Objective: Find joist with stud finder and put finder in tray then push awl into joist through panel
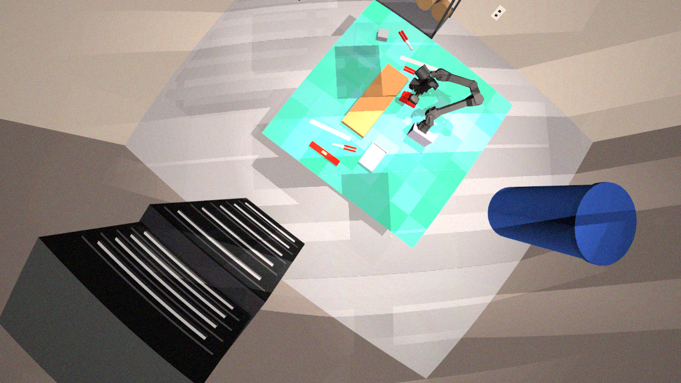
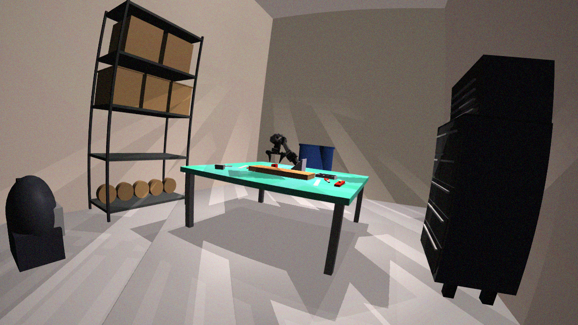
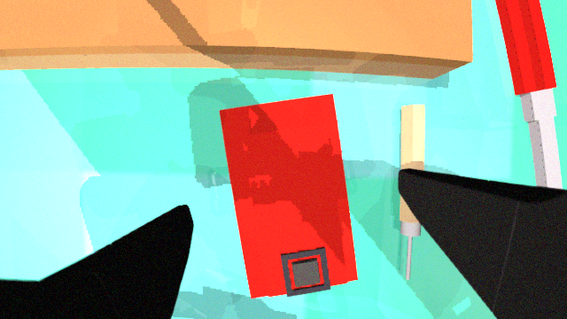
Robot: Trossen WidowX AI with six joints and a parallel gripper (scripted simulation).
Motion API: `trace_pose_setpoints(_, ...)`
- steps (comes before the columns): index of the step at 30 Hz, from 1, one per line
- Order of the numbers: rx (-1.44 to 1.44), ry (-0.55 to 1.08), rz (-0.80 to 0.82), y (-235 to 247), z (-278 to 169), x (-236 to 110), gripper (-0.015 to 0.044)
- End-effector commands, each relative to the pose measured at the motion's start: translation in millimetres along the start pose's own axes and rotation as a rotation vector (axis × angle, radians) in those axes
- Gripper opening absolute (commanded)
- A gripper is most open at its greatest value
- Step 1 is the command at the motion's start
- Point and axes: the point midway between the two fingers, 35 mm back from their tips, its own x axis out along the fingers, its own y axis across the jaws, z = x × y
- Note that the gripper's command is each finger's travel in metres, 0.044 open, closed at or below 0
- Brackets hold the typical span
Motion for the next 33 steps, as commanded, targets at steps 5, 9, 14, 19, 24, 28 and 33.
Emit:
trace_pose_setpoints(5,0.004,0.0,0.004,1,-3,11,0.044)
trace_pose_setpoints(9,0.004,0.0,0.005,1,-5,17,0.044)
trace_pose_setpoints(14,0.004,-0.001,0.005,1,-7,25,0.044)
trace_pose_setpoints(19,0.004,-0.001,0.003,0,-9,33,0.044)
trace_pose_setpoints(24,0.003,-0.003,-0.001,0,-12,40,0.044)
trace_pose_setpoints(28,0.002,-0.004,-0.005,-1,-14,45,0.044)
trace_pose_setpoints(33,0.002,-0.004,-0.005,-1,-14,45,0.0335)
